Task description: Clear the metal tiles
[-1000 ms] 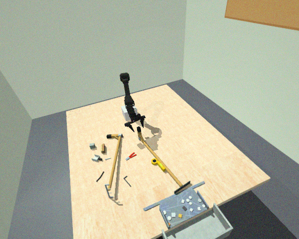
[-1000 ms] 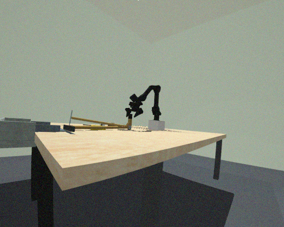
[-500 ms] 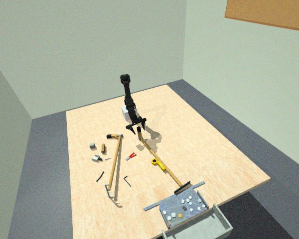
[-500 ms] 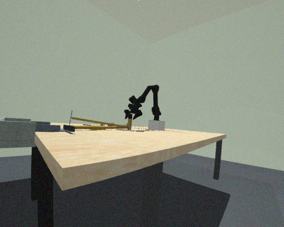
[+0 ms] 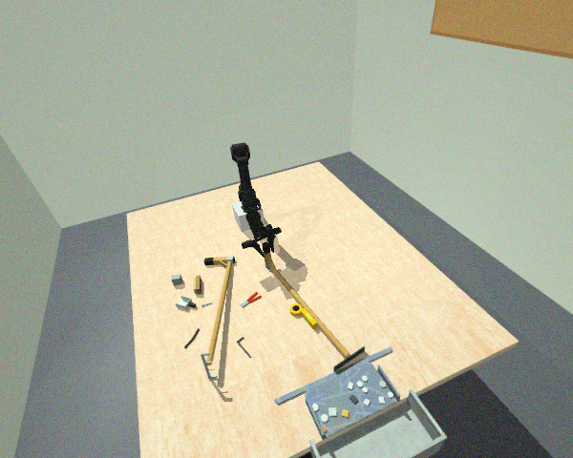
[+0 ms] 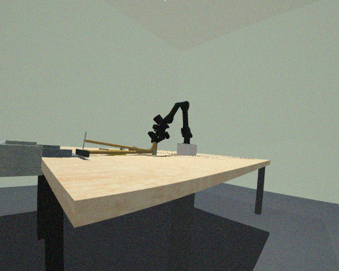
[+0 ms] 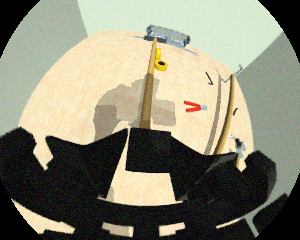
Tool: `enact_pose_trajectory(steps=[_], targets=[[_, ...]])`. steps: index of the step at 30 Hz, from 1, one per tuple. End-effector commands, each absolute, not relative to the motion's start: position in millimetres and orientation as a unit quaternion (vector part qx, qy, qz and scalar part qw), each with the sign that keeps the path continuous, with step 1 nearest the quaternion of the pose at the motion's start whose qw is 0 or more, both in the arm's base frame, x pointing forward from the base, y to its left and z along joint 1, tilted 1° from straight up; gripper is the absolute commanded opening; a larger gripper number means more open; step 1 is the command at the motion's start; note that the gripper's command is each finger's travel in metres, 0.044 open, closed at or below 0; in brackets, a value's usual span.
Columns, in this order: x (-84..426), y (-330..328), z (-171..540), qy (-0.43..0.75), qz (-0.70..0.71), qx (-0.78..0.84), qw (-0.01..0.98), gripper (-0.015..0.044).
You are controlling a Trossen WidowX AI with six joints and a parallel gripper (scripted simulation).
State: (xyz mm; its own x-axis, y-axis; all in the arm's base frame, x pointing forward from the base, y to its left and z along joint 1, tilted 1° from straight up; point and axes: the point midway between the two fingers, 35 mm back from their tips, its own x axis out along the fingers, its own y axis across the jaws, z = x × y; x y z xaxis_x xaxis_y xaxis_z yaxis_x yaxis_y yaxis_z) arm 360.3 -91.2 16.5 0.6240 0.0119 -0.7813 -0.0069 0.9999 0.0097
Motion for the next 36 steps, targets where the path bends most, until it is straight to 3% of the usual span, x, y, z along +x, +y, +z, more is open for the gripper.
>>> enact_pose_trajectory(steps=[1, 7, 10, 36], targets=[[360, -91, 16, 0.434, 0.006, 0.003, 0.901, 0.0125], [360, -91, 16, 0.434, 0.006, 0.003, 0.901, 0.0065], [360, -91, 17, 0.434, 0.006, 0.003, 0.901, 0.0], [361, -116, 19, 0.434, -0.015, 0.012, 0.901, 0.0]])
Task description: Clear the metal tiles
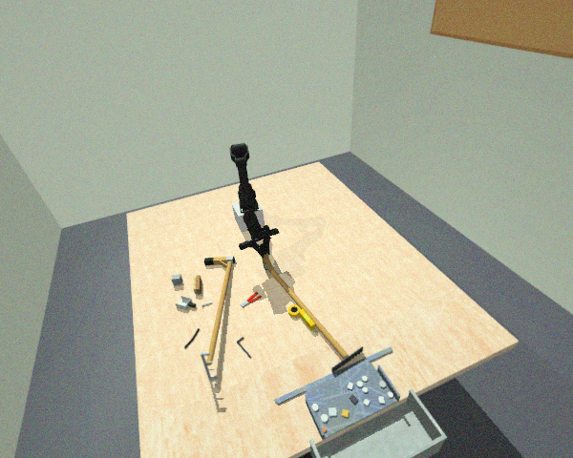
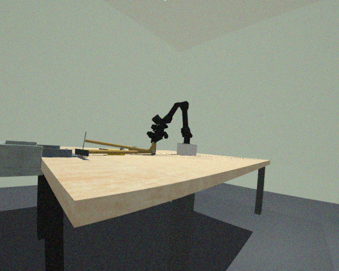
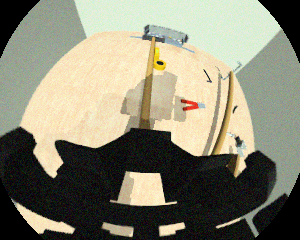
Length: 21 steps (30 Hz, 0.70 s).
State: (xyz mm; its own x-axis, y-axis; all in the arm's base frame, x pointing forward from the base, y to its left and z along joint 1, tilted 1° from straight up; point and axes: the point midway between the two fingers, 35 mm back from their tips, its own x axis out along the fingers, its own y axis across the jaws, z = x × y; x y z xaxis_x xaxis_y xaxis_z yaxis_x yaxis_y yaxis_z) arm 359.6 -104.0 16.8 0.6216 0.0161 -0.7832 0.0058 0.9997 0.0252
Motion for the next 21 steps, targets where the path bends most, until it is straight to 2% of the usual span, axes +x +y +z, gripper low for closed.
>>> enact_pose_trajectory(steps=[1, 21], targets=[[361, -117, 19, 0.434, -0.015, 0.012, 0.901, 0.0], [359, -142, 19, 0.434, -0.036, 0.022, 0.9, 0.0]])
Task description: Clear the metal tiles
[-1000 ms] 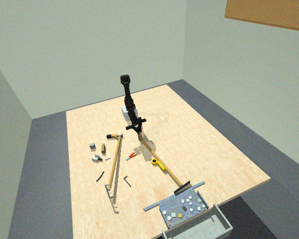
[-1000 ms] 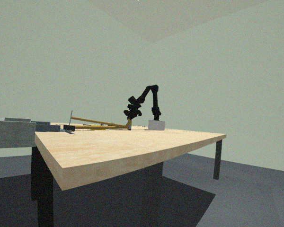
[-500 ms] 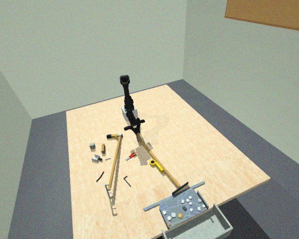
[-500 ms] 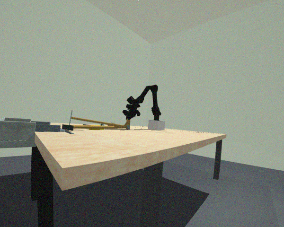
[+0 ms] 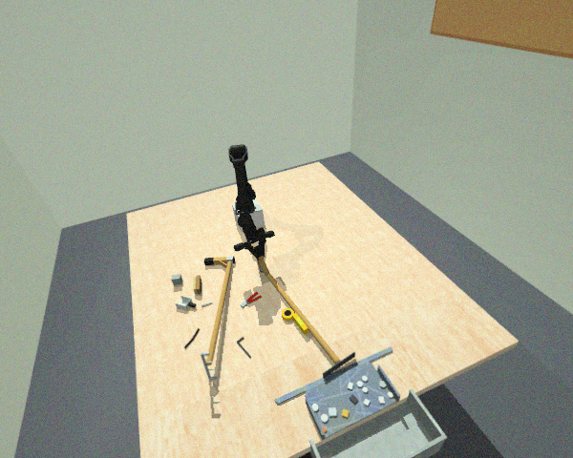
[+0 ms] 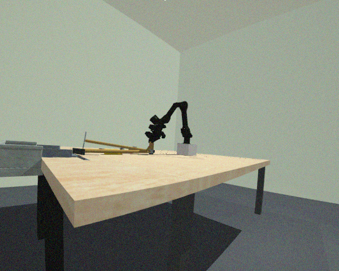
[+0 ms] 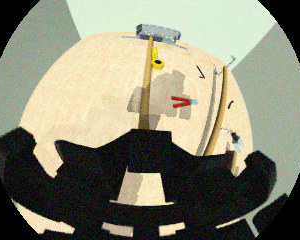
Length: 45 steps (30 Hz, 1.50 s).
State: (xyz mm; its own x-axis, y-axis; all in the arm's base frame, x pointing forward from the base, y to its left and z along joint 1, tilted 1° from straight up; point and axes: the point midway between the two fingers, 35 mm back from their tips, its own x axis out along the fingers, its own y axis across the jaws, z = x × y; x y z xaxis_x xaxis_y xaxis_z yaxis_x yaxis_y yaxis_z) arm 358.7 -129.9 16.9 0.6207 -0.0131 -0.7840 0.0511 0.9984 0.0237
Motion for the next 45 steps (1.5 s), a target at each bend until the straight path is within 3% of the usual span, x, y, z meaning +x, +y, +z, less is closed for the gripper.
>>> enact_pose_trajectory(steps=[1, 17, 45], targets=[[359, -144, 19, 0.434, -0.037, 0.022, 0.9, 0.0], [354, -159, 19, 0.433, -0.064, 0.035, 0.899, 0.0], [356, -124, 20, 0.433, -0.07, 0.04, 0.898, 0.0]])
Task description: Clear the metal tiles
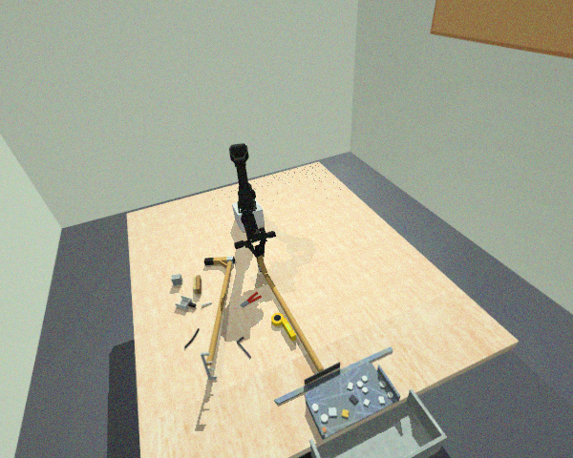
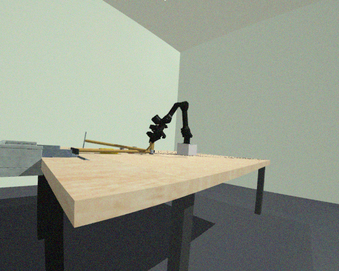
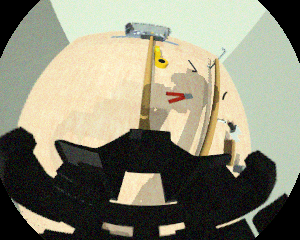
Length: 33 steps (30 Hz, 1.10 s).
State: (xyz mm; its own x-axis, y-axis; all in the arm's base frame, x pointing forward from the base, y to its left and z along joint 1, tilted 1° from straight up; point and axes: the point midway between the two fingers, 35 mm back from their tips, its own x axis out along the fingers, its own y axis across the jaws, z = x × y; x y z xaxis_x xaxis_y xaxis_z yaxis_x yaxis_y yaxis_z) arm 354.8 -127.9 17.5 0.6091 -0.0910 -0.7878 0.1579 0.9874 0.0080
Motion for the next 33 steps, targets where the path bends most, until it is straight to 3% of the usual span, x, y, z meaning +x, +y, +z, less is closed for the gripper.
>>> enact_pose_trajectory(steps=[1, 33], targets=[[356, -122, 20, 0.433, -0.07, 0.04, 0.898, 0.0], [299, -116, 21, 0.435, -0.07, 0.04, 0.897, 0.0]])
